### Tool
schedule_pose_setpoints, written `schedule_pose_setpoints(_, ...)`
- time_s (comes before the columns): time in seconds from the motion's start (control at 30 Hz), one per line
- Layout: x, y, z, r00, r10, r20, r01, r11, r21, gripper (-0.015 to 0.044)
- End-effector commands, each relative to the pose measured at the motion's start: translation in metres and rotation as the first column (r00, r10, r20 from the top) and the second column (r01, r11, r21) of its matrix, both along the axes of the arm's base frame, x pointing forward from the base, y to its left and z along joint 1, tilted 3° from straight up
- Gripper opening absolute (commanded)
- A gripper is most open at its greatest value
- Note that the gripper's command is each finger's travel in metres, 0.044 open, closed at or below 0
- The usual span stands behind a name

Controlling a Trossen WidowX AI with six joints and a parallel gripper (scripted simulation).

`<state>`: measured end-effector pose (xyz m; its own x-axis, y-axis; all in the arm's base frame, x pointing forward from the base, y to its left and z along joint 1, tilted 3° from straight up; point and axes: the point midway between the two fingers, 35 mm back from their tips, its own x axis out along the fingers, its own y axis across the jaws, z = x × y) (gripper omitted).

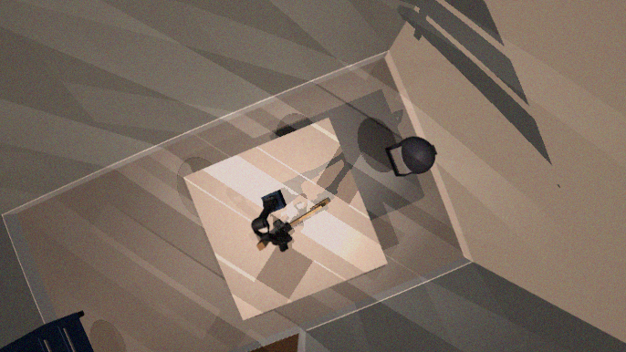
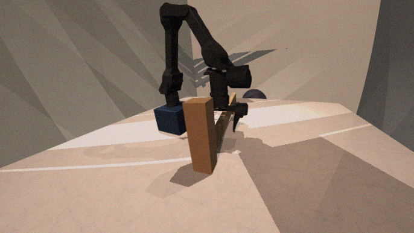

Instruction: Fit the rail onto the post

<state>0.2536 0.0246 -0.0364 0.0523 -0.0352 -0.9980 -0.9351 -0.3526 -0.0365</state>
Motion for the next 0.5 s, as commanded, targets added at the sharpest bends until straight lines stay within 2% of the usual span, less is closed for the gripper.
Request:
schedule_pose_setpoints(0.0,-0.0019,-0.0001,-0.0057,1.000,0.003,-0.005,-0.003,1.000,0.003,0.0440)
schedule_pose_setpoints(0.47,-0.0019,-0.0001,-0.0057,1.000,0.003,-0.005,-0.003,1.000,0.003,0.0072)
